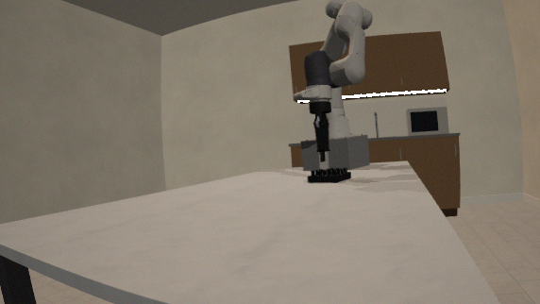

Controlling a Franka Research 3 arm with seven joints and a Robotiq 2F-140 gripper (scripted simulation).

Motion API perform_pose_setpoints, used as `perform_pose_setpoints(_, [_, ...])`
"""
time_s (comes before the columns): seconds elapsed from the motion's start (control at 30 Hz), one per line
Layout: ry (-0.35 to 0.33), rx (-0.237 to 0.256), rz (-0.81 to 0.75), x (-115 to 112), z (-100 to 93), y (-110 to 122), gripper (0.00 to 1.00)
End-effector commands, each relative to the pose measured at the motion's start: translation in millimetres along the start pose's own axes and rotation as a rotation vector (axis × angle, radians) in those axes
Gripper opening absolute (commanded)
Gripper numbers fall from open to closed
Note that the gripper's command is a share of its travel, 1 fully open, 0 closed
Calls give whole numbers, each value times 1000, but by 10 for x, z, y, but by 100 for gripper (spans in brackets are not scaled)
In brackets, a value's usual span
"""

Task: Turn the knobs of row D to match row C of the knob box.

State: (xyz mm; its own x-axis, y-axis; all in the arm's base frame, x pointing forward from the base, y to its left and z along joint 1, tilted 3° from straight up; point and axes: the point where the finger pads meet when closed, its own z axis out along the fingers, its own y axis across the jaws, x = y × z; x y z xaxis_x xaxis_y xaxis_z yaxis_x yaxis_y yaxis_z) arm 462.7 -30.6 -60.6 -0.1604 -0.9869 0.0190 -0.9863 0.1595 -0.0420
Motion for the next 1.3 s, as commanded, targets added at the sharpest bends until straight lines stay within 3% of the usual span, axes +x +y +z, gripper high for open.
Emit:
perform_pose_setpoints(0.0, [-3,10,-156,-2,2,-6,5])
perform_pose_setpoints(1.27, [0,11,-712,-2,2,-6,5])
